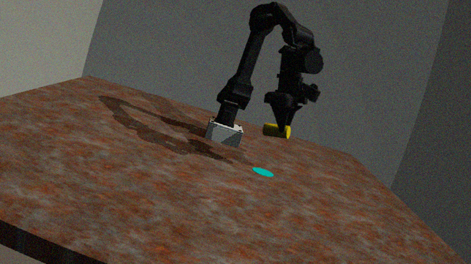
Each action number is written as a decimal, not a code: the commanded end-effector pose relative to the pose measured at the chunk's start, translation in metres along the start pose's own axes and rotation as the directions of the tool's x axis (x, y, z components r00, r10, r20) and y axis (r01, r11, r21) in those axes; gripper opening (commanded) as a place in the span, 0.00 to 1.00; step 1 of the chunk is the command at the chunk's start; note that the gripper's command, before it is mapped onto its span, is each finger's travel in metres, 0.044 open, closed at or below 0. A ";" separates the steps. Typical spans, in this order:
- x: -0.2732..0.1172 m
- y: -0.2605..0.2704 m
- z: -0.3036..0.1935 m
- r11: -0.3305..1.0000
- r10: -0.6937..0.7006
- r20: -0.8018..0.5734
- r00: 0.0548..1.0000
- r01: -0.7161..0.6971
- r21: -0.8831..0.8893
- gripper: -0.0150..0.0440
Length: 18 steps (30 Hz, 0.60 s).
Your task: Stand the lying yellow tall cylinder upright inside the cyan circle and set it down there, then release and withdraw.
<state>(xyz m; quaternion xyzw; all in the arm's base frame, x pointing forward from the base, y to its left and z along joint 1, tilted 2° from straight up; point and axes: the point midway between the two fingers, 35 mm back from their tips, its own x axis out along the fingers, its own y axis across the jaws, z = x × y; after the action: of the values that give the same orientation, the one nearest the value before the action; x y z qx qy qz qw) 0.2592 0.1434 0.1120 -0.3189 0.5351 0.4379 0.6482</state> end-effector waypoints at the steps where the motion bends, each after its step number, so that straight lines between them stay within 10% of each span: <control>1: 0.002 -0.002 0.002 1.000 0.003 0.034 0.999 -0.004 0.018 0.43; 18: 0.011 -0.010 0.007 0.998 0.012 0.158 0.987 -0.022 0.062 0.43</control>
<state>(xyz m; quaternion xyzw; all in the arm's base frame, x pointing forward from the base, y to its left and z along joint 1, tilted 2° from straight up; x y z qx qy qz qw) 0.2697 0.1470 0.1026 -0.2691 0.5048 0.4491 0.6864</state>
